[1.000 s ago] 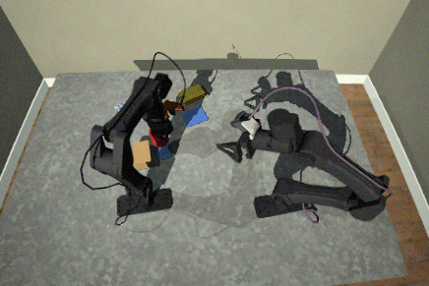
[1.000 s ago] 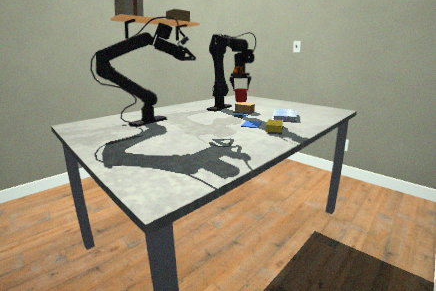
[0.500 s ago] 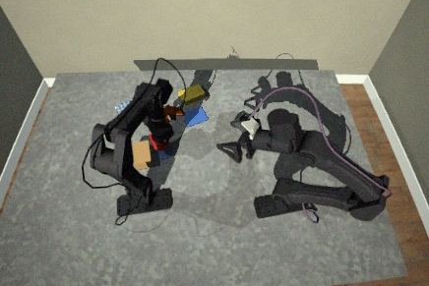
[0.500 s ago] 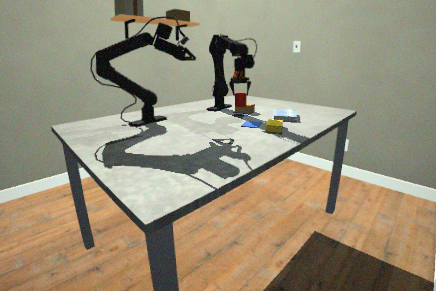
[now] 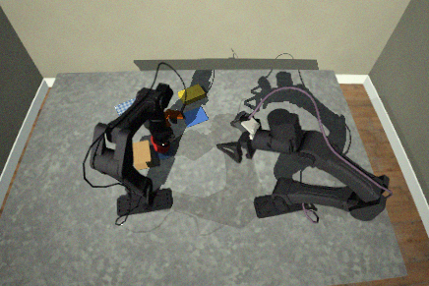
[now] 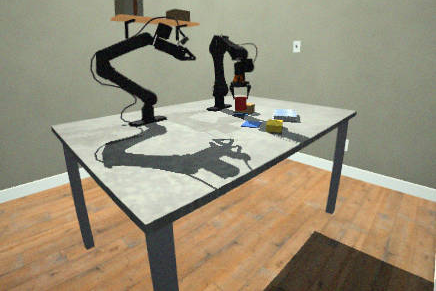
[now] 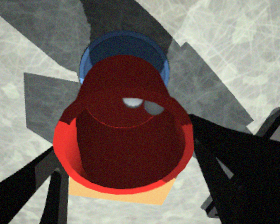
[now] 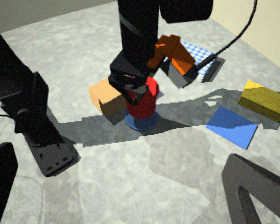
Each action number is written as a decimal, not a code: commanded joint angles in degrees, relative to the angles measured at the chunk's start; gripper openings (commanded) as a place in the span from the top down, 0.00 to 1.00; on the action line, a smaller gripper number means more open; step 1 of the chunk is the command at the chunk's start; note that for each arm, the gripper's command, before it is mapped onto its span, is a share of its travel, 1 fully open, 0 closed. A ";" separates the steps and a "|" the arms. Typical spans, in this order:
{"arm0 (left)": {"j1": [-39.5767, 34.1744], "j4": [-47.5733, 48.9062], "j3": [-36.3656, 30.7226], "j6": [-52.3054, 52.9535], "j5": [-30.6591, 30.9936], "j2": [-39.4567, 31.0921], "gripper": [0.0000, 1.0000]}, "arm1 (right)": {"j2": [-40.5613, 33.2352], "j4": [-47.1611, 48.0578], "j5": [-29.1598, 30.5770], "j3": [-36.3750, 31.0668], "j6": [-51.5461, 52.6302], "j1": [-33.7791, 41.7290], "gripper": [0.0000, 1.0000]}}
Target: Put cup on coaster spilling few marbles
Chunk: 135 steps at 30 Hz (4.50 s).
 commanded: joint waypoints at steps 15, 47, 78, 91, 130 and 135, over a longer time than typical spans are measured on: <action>-0.04 4.31 -3.11 -0.08 -0.20 1.02 1.00 | -0.68 -0.78 -0.29 0.35 -0.09 -0.31 0.00; -0.04 6.56 -5.02 -0.07 -0.20 1.30 1.00 | -0.68 -0.78 -0.29 0.35 -0.09 -0.31 0.00; 0.35 -2.60 5.70 -7.92 1.94 -3.02 0.00 | 0.47 4.56 0.85 1.16 -1.06 -2.37 0.00; 3.58 10.36 -9.67 -30.83 1.77 -20.68 0.00 | 9.69 22.62 3.04 2.07 -3.62 -24.63 0.00; 0.01 20.54 -18.65 -45.60 -6.65 -36.53 0.00 | 25.34 43.37 3.56 4.62 -5.42 -53.12 0.00; 6.89 26.60 -12.64 -39.76 -6.50 -38.81 0.00 | 25.34 43.37 3.56 4.62 -5.42 -53.12 0.00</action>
